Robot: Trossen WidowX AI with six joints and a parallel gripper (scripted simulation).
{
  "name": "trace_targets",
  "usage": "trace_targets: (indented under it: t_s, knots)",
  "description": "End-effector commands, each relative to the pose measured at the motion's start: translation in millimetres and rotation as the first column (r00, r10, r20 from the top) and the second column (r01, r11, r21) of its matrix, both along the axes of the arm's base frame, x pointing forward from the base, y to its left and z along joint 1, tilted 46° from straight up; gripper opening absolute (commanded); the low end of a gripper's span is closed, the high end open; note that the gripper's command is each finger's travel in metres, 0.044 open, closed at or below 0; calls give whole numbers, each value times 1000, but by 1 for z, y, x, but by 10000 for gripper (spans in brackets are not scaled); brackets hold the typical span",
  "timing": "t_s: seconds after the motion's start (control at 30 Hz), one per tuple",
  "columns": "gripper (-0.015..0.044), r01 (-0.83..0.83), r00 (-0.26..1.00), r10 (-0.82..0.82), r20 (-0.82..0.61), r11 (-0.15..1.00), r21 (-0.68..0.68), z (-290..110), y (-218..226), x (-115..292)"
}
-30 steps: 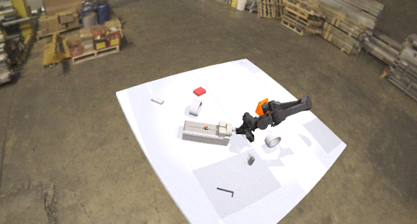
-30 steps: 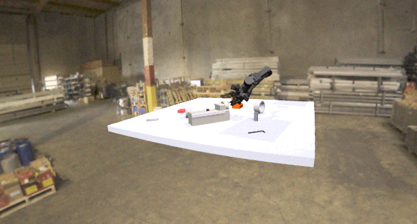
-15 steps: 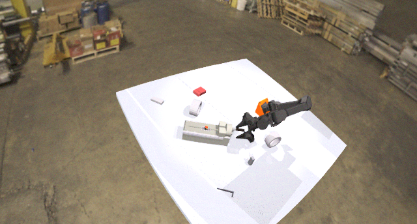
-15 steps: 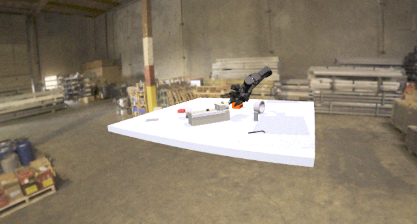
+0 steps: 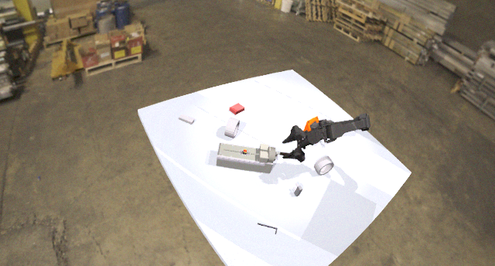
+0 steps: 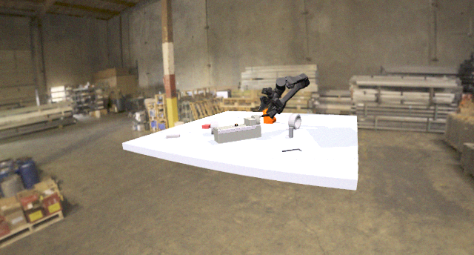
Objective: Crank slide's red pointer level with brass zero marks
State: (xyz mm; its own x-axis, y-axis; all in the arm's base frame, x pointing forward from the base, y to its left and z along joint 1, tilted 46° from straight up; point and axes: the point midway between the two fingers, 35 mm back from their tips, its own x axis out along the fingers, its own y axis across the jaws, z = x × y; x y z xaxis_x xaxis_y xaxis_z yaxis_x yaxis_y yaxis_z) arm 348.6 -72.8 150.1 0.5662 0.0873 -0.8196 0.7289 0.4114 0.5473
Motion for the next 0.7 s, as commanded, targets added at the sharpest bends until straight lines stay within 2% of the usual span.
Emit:
trace_targets:
  t_s: [0.0, 0.23, 0.67]
  knots:
    - [440, -1, 1000, 1, 1, 1000, -2, 14, -15, -1]
    - [440, -2, 1000, 2, 1, 1000, -3, 35, -38, -6]
    - [440, -312, 933, 319, 164, 948, -69, -9, -91, 34]
